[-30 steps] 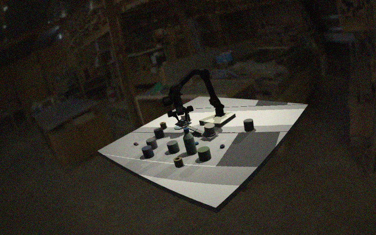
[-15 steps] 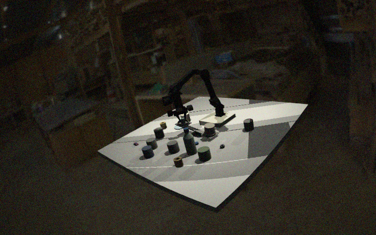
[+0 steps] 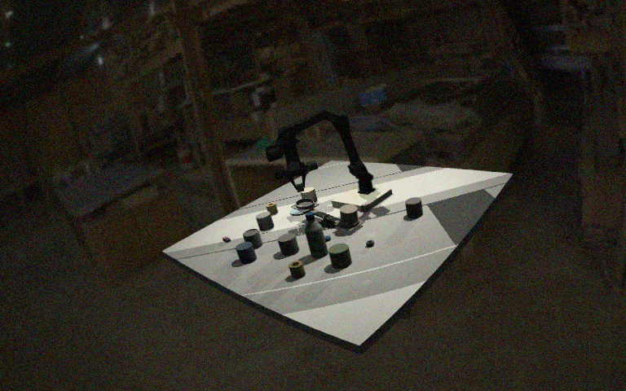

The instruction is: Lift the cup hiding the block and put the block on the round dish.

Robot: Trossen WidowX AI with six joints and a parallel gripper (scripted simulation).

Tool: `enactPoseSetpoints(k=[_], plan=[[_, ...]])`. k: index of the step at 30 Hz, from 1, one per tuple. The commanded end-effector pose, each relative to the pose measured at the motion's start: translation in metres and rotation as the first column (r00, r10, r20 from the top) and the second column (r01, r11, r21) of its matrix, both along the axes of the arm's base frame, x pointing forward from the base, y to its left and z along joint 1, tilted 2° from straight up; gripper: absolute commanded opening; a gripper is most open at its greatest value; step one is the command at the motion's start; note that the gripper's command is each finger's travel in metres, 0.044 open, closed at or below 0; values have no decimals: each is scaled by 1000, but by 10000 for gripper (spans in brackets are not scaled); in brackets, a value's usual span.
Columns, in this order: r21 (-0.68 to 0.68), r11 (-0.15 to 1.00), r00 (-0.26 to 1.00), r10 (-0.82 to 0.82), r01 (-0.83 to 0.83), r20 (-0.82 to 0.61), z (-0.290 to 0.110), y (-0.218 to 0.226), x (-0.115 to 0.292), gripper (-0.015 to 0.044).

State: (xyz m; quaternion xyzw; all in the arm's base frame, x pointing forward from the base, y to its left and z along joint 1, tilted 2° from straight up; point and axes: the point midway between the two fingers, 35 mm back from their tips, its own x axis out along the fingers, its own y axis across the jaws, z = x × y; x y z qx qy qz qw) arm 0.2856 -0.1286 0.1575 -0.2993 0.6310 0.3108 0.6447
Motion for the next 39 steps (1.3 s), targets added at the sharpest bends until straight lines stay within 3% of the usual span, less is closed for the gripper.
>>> enactPoseSetpoints(k=[1,6,24,39], plan=[[0,1000,1000,2,-2,6,19,1,-2,0],[-1,1000,1000,2,-2,6,19,-4,-3,0],[-10,1000,1000,2,-2,1,-78,-116,-63,0],[-10,1000,1000,2,-2,1,-123,-119,-66,0]])
